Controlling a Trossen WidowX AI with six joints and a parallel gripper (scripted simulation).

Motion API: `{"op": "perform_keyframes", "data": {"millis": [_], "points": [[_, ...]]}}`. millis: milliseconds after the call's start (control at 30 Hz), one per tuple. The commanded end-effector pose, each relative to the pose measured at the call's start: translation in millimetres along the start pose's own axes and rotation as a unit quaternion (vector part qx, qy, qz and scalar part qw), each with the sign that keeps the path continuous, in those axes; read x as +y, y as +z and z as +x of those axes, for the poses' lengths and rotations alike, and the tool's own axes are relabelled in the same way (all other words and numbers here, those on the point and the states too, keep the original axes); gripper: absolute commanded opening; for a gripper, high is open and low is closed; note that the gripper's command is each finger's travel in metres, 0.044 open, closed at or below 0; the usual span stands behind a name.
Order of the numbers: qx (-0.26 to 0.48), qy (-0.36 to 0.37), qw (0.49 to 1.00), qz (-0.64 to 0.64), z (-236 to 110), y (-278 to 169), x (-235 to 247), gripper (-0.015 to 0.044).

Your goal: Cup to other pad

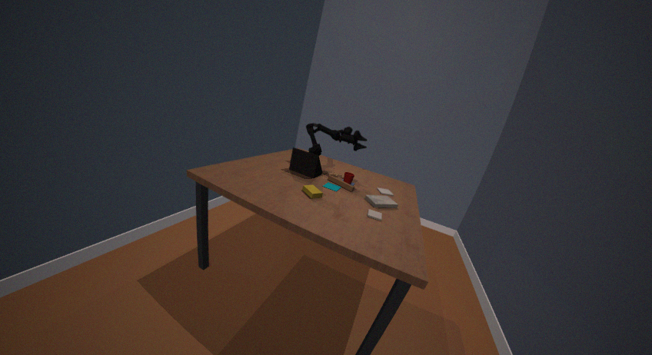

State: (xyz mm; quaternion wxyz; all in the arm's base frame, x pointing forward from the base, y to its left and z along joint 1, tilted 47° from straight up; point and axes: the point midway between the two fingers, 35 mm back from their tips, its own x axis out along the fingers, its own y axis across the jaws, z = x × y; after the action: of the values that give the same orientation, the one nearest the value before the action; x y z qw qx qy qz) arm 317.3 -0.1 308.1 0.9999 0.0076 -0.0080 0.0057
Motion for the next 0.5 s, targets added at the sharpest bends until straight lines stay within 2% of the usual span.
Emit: {"op": "perform_keyframes", "data": {"millis": [0,67,133,233,300,367,467], "points": [[0.007,0.001,1.0,0.005,2,-3,0,0.0374],[0.067,0.011,0.997,0.043,13,-26,0,0.0321],[0.158,0.018,0.981,0.106,24,-60,-1,0.0269],[0.29,0.01,0.933,0.211,30,-111,-1,0.019],[0.373,-0.007,0.883,0.285,28,-141,-1,0.0148],[0.447,-0.032,0.818,0.359,21,-167,0,0.0148],[0.542,-0.085,0.695,0.465,5,-198,3,0.0148]]}}
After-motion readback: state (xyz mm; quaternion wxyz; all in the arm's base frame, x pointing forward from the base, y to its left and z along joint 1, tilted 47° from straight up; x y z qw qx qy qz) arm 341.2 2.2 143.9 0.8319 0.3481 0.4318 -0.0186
